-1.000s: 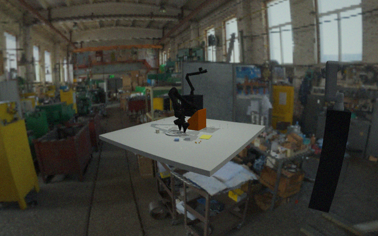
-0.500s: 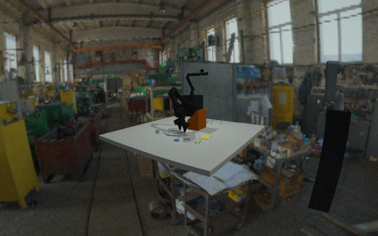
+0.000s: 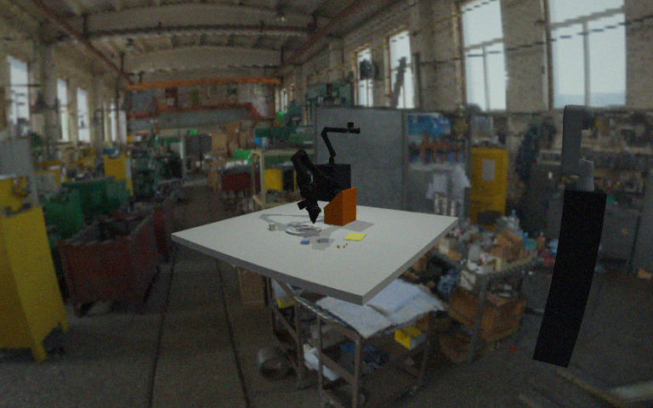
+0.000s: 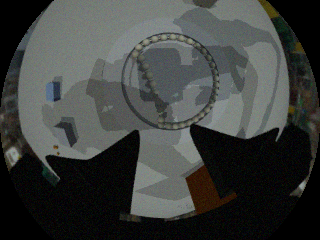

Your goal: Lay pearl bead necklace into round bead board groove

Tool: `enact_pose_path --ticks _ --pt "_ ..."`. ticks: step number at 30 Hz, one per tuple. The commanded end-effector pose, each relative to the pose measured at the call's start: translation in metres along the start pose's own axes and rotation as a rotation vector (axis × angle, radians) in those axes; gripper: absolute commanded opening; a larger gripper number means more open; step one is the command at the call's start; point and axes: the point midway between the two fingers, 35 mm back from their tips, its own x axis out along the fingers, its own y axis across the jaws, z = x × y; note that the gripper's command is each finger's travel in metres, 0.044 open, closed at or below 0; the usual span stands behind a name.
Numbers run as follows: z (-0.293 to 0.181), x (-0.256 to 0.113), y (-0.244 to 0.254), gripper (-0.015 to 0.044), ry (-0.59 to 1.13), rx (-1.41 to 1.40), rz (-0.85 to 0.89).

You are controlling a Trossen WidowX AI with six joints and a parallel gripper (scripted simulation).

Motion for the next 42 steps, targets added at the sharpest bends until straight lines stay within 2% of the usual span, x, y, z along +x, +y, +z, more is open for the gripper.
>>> enact_pose_path --ticks 1,32,37,42 --pt "0.001 0.001 0.001 0.0120 0.001 0.021 0.006" --pt "0.001 0.037 0.000 0.0120 0.000 0.021 0.004" --pt "0.002 0.034 0.000 0.0000 0.002 0.030 0.009" --pt "0.002 0.034 0.000 0.0000 0.002 0.030 0.009"
